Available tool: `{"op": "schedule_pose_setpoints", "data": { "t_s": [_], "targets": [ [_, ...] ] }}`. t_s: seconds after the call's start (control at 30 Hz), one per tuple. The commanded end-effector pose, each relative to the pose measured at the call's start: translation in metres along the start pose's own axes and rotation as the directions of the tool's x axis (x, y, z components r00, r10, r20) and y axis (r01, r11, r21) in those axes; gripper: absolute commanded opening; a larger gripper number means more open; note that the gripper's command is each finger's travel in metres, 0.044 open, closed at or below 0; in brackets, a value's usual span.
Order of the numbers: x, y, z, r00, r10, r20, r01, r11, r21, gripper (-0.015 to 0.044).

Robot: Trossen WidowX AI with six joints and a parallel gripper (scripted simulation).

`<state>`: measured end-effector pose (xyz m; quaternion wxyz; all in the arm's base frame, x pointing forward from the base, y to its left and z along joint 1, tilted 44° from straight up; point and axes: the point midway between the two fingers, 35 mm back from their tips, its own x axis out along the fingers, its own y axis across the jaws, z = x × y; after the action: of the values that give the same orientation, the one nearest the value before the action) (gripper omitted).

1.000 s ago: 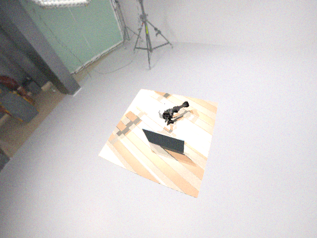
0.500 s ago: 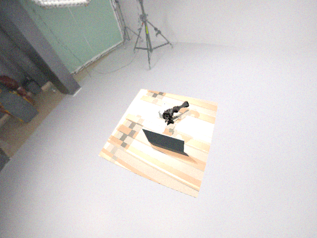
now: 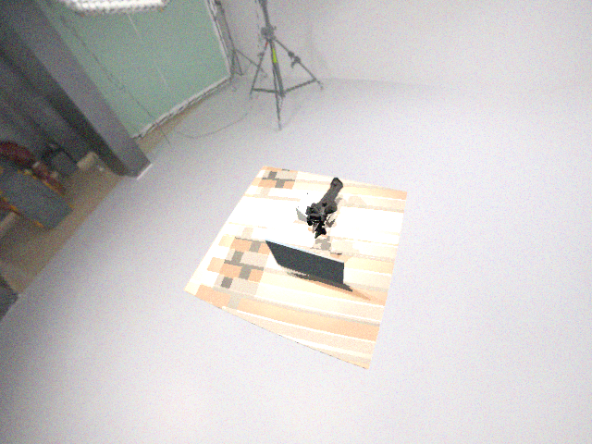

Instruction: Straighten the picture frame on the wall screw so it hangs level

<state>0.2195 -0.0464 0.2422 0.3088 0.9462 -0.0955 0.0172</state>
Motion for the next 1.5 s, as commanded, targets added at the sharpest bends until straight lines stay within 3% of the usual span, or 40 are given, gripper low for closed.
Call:
{"op": "schedule_pose_setpoints", "data": {
  "t_s": [0.0,0.57,1.07,1.47],
  "targets": [
    [-0.003,-0.010,0.004,1.000,0.003,0.007,-0.003,1.000,-0.025,0.0260],
    [0.006,-0.009,0.004,1.000,0.003,0.007,-0.003,1.000,-0.025,0.0260],
    [0.083,-0.009,0.004,1.000,0.006,0.003,-0.006,1.000,-0.025,0.0260],
    [0.084,-0.009,0.005,1.000,0.006,0.003,-0.006,1.000,-0.025,0.0260]
  ]
}}
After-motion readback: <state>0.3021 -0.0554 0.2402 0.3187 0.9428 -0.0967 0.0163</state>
